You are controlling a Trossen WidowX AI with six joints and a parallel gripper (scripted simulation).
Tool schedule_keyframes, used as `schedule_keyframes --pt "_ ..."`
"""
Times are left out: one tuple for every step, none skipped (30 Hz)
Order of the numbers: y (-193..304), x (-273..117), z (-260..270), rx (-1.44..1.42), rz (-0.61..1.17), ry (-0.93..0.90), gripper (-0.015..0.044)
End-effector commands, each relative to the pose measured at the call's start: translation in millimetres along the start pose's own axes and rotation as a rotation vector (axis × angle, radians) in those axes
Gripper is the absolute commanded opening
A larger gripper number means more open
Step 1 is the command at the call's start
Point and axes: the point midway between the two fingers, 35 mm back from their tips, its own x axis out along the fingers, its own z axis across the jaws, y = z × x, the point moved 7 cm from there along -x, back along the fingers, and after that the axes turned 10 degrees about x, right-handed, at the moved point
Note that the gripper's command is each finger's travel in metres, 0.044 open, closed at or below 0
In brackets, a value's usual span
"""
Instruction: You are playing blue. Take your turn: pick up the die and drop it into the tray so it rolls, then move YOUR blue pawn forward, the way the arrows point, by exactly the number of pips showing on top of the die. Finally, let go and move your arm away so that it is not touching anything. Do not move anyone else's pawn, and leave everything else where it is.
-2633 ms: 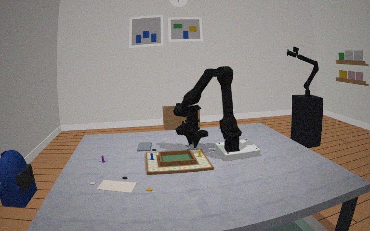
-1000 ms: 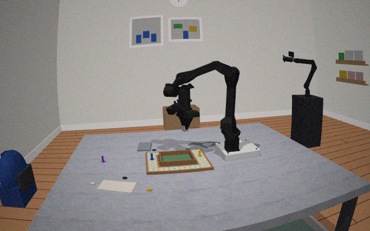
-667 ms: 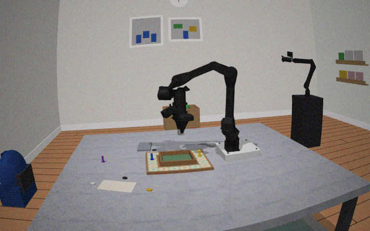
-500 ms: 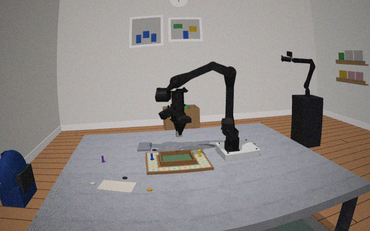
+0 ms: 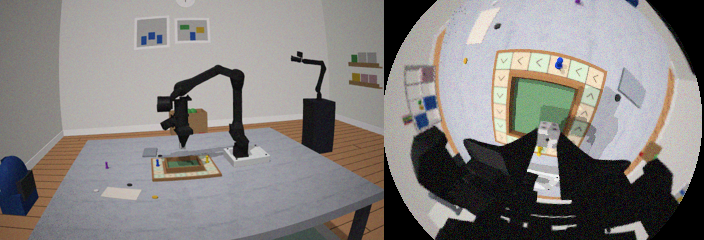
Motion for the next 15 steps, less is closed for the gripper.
schedule_keyframes --pt "-1.8 5.9 16.7 0.036 0.010 -0.006 0.0000" --pt "-1.9 6.6 20.6 0.044 0.010 -0.007 0.0000" --pt "-1.9 7.0 22.9 0.048 0.010 -0.007 0.0000" --pt "-1.9 7.2 23.7 0.050 0.010 -0.007 0.0000" --pt "-1.6 7.3 23.6 0.050 0.005 -0.008 0.0000" --pt "-0.7 7.6 23.3 0.051 -0.012 -0.011 0.0000" --pt "0.9 8.1 22.8 0.052 -0.039 -0.016 0.0000" --pt "2.8 8.8 22.2 0.053 -0.073 -0.022 0.0000" --pt "4.7 9.5 21.6 0.054 -0.106 -0.028 0.0000" --pt "6.7 10.1 21.0 0.055 -0.140 -0.033 0.0000" --pt "8.6 10.8 20.4 0.056 -0.174 -0.039 0.0000" --pt "10.6 11.5 19.8 0.056 -0.207 -0.044 0.0000" --pt "12.6 12.2 19.3 0.057 -0.241 -0.050 0.0000" --pt "14.6 12.8 18.7 0.058 -0.274 -0.055 0.0000" --pt "16.2 14.3 18.5 0.058 -0.308 -0.060 0.0000"
